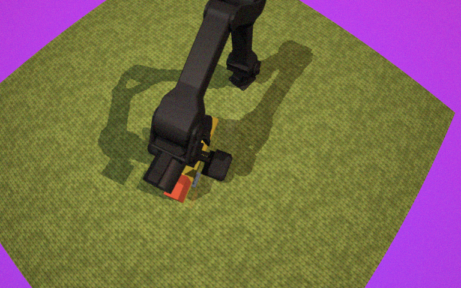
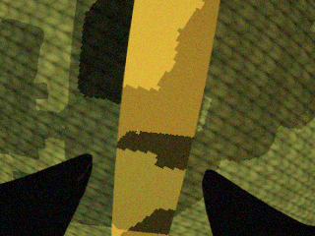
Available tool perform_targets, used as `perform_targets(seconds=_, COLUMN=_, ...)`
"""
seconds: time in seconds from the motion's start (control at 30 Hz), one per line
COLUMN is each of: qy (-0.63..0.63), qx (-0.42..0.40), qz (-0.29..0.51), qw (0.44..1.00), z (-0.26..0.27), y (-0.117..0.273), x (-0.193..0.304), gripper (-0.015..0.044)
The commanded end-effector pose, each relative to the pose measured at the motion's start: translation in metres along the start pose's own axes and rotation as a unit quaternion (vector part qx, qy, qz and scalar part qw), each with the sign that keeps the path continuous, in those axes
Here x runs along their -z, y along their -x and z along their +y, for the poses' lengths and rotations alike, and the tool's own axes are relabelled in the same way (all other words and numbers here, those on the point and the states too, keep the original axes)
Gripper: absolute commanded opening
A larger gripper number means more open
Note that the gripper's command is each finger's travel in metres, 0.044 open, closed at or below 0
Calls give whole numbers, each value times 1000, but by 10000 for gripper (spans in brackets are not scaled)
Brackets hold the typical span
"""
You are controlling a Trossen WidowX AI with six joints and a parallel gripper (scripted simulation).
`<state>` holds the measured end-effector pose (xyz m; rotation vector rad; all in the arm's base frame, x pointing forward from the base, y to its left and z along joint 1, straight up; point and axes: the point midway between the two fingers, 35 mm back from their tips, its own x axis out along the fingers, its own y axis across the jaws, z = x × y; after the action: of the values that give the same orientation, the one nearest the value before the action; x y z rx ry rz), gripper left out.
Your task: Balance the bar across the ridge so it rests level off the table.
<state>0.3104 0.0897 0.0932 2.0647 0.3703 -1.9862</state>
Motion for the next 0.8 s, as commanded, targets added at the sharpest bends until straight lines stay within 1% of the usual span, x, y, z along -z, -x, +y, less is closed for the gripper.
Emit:
perform_targets(seconds=0.0, qy=0, qx=1, qz=0, qw=1000, z=0, y=0, x=0, gripper=395)
perform_targets(seconds=0.07, qy=0, qx=1, qz=0, qw=1000, z=0, y=0, x=0, gripper=440)
perform_targets(seconds=0.17, qy=0, qx=1, qz=0, qw=1000, z=0, y=2, x=0, gripper=440)
perform_targets(seconds=0.2, qy=0, qx=1, qz=0, qw=1000, z=0, y=8, x=1, gripper=440)
perform_targets(seconds=0.4, qy=0, qx=0, qz=0, qw=1000, z=0, y=82, x=3, gripper=440)
perform_targets(seconds=0.47, qy=0, qx=0, qz=0, qw=1000, z=0, y=98, x=1, gripper=440)
perform_targets(seconds=0.77, qy=0, qx=0, qz=0, qw=1000, z=0, y=100, x=0, gripper=440)
